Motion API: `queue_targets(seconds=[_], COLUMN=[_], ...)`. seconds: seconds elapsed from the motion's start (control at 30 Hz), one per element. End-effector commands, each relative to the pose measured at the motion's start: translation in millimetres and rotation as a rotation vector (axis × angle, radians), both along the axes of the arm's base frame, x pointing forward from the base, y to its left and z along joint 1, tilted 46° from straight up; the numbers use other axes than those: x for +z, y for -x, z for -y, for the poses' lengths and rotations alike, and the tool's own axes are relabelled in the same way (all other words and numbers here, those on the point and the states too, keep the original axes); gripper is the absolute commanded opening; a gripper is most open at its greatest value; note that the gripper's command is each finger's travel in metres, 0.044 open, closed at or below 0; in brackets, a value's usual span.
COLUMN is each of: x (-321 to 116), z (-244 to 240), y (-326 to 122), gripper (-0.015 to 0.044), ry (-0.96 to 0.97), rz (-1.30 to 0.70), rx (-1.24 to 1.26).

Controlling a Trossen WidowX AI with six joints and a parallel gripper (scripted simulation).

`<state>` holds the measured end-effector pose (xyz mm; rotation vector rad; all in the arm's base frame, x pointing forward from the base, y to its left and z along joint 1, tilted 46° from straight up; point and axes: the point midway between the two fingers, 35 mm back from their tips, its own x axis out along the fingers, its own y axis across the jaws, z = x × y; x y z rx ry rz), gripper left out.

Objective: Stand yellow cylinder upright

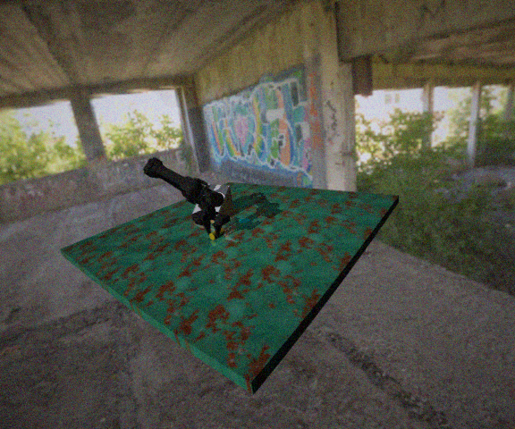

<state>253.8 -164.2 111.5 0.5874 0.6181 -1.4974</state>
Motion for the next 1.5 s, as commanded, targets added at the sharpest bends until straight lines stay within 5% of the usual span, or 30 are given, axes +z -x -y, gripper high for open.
queue_targets(seconds=[0.0, 0.07, 1.47], x=[-2, -2, 26], z=[1, 1, -40], y=[0, 0, -11], gripper=[0.0152, 0.0105, 0.0105], ry=[-0.002, -0.002, -0.035], rz=[-0.001, -0.001, -0.001], rx=[0.006, 0.006, 0.048])
